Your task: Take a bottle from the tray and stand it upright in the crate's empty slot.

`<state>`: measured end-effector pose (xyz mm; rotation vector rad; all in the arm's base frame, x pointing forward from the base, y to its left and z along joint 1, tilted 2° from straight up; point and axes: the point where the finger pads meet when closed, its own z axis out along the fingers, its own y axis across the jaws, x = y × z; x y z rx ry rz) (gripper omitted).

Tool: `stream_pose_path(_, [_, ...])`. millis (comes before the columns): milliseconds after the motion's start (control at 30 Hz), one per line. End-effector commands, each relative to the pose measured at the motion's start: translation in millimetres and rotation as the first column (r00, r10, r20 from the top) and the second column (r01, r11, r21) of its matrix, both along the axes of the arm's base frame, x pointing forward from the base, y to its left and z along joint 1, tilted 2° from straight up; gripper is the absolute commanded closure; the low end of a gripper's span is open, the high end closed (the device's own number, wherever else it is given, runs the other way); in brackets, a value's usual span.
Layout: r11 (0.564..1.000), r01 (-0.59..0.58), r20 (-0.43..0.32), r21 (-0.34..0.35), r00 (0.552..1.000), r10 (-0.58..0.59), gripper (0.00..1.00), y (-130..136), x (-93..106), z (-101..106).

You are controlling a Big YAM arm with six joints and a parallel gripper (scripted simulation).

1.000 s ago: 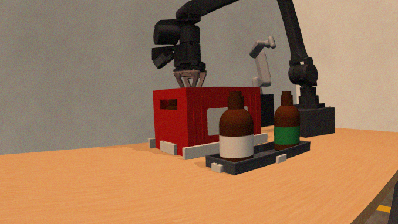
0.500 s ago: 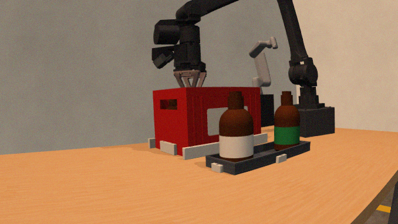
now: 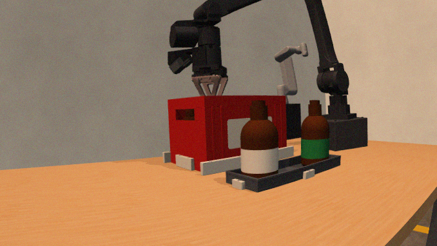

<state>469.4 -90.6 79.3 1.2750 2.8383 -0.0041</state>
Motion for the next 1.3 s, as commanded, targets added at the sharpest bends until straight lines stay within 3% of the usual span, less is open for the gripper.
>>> stream_pose_path(0, [1.000,-0.003,0.082,-0.017,0.997,0.005,0.39,-9,22.9,42])
stream_pose_path(867, [1.000,-0.003,0.084,-0.017,0.996,0.005,0.39,-5,18.2,98])
stream_pose_path(967, [1.000,-0.003,0.084,-0.017,0.996,0.005,0.39,-5,18.0,100])
stream_pose_path(1000, [1.000,-0.004,0.055,-0.011,0.998,0.004,0.39,-5,19.1,87])
stream_pose_path(1167, [1.000,-0.003,0.085,-0.017,0.996,0.005,0.39,-4,17.3,107])
stream_pose_path(1267, [1.000,-0.003,0.085,-0.017,0.996,0.005,0.39,-4,17.1,110])
